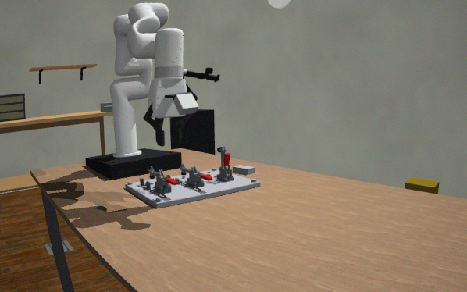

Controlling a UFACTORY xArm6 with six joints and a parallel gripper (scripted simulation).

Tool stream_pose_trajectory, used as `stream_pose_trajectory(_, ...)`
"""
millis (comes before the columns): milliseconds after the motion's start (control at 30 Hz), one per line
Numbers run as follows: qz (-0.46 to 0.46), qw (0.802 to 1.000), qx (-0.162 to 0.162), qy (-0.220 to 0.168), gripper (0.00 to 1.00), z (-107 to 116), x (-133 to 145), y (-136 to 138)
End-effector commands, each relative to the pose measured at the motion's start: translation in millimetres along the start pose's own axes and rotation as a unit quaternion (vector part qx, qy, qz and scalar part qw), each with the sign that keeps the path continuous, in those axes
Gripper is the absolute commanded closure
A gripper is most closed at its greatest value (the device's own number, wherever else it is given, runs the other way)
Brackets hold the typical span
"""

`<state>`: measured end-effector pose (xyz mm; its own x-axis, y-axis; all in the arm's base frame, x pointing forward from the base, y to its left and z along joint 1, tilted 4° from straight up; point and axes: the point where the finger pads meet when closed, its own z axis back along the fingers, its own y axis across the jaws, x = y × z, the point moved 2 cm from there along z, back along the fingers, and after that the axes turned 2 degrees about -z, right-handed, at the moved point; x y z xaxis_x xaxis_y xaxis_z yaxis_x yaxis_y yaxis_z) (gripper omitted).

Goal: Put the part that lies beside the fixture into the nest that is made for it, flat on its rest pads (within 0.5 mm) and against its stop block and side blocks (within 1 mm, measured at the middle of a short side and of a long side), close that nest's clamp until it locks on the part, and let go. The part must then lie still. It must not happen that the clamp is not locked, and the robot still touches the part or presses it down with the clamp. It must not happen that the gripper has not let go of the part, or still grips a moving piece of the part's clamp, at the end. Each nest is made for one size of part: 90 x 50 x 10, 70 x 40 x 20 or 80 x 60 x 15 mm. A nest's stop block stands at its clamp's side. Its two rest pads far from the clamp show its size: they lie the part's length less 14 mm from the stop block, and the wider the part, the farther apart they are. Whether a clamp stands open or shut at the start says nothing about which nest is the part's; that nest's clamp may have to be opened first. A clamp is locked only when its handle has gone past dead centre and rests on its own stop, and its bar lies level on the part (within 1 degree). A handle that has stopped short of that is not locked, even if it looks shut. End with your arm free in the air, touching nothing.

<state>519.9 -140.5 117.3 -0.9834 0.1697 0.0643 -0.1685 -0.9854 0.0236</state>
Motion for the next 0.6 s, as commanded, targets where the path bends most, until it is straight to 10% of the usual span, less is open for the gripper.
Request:
stream_pose_trajectory(0,0.000,1.000,0.000,0.003,0.53,-13,-2,0)
stream_pose_trajectory(567,0.000,1.000,0.000,0.003,0.53,-72,-2,0)
